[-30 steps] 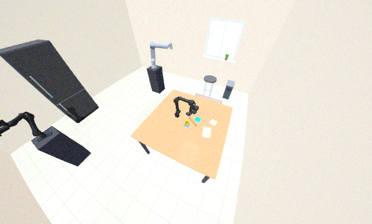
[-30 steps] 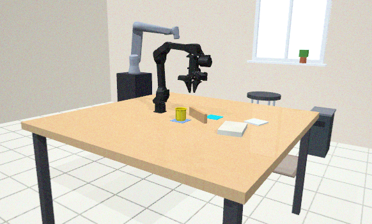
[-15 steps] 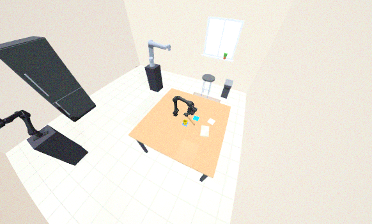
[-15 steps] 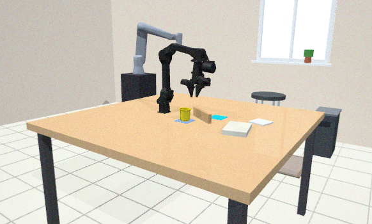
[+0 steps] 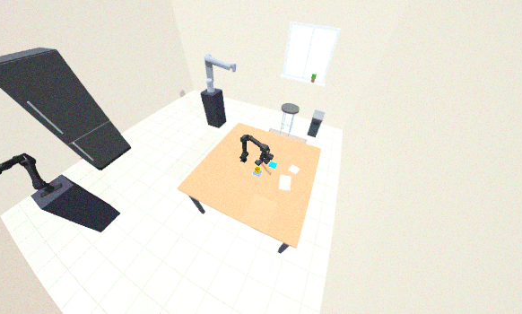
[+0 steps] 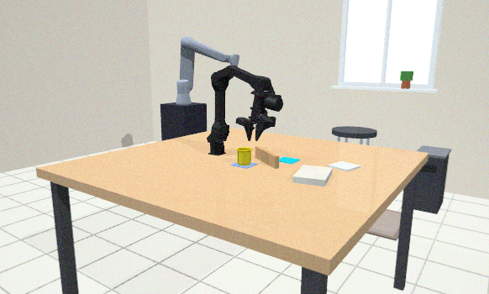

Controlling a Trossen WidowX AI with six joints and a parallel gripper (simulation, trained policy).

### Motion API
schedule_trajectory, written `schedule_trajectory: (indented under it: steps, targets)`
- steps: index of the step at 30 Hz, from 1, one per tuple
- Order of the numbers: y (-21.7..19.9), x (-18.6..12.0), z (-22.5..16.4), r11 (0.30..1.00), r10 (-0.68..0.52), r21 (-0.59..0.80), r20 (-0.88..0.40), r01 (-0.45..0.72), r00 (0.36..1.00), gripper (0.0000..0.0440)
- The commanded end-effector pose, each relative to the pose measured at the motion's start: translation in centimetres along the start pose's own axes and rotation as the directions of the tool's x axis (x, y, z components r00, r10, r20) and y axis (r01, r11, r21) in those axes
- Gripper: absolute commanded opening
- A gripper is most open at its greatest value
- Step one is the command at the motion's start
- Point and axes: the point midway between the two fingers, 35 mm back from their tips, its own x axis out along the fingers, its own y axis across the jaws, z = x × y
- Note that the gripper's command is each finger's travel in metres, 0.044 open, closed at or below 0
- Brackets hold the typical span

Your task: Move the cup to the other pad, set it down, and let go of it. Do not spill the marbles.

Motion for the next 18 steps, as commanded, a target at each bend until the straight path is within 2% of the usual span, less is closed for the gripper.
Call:
schedule_trajectory:
  steps: [1,18]
  targets:
    - [-0.4,1.2,0.1,1.000,-0.008,-0.014,-0.028,0.008,1.000,0.0196]
    - [-1.7,5.5,0.3,0.992,-0.006,-0.126,-0.075,-0.003,0.997,0.0205]
